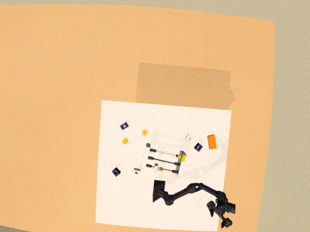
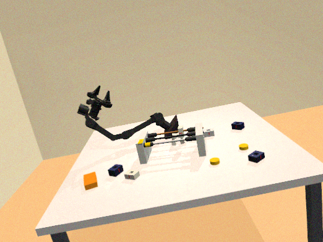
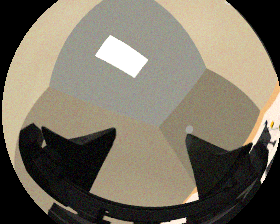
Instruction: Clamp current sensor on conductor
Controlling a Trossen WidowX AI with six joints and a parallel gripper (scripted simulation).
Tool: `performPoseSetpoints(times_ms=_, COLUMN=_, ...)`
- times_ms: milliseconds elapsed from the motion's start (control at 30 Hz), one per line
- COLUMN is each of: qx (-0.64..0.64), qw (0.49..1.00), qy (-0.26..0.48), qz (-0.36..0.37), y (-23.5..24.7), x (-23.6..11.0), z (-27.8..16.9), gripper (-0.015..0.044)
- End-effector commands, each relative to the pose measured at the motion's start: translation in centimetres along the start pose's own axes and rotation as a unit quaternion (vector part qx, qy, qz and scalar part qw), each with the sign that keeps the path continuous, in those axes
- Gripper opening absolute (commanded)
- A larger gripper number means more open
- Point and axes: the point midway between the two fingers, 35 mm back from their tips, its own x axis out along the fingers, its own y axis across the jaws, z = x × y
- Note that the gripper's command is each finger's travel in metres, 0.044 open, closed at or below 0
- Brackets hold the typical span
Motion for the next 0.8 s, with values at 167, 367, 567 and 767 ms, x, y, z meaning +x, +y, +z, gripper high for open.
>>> performPoseSetpoints(times_ms=167, qx=-0.068, qw=0.994, qy=-0.065, qz=-0.057, y=1.7, x=4.1, z=-1.6, gripper=0.0440)
performPoseSetpoints(times_ms=367, qx=-0.152, qw=0.968, qy=-0.142, qz=-0.143, y=0.7, x=10.2, z=-1.9, gripper=0.0440)
performPoseSetpoints(times_ms=567, qx=-0.225, qw=0.922, qy=-0.208, qz=-0.237, y=-3.6, x=14.8, z=0.2, gripper=0.0440)
performPoseSetpoints(times_ms=767, qx=-0.290, qw=0.858, qy=-0.257, qz=-0.337, y=-10.1, x=16.2, z=3.7, gripper=0.0440)
